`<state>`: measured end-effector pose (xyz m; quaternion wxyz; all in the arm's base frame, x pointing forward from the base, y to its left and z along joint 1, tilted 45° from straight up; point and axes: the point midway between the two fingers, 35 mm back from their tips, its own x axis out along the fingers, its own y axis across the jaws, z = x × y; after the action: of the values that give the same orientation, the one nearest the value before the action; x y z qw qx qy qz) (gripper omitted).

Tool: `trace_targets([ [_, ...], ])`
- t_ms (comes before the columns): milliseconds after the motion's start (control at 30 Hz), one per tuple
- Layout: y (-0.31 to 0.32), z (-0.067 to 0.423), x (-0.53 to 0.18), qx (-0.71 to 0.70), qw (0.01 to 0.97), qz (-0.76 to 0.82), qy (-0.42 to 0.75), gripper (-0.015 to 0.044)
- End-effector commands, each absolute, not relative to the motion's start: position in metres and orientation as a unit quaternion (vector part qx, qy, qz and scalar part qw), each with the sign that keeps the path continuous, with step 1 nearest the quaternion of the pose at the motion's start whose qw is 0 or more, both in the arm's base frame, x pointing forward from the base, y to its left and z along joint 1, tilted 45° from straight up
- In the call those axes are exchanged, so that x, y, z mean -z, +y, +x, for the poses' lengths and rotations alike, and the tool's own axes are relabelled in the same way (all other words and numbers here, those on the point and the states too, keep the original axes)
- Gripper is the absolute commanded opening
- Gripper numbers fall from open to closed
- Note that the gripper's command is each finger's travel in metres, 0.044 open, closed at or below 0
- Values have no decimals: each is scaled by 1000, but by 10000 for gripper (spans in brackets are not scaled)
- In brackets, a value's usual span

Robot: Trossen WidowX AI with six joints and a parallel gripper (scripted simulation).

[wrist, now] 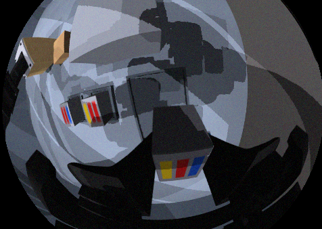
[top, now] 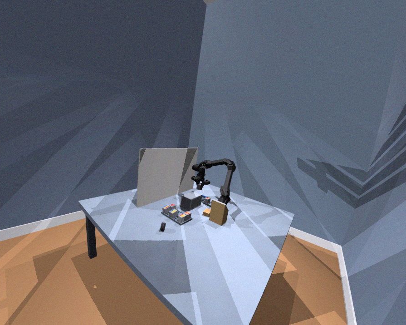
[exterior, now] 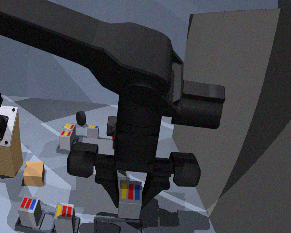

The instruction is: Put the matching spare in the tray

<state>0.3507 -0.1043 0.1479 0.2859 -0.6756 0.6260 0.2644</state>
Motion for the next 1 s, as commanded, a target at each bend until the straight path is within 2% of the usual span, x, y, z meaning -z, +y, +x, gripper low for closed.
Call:
trace_targets([
  [0, -106, 349, -143, -269, 283, -675, 626, 0],
  [967, -126, 350, -124, -268, 283, -675, 626, 0],
])
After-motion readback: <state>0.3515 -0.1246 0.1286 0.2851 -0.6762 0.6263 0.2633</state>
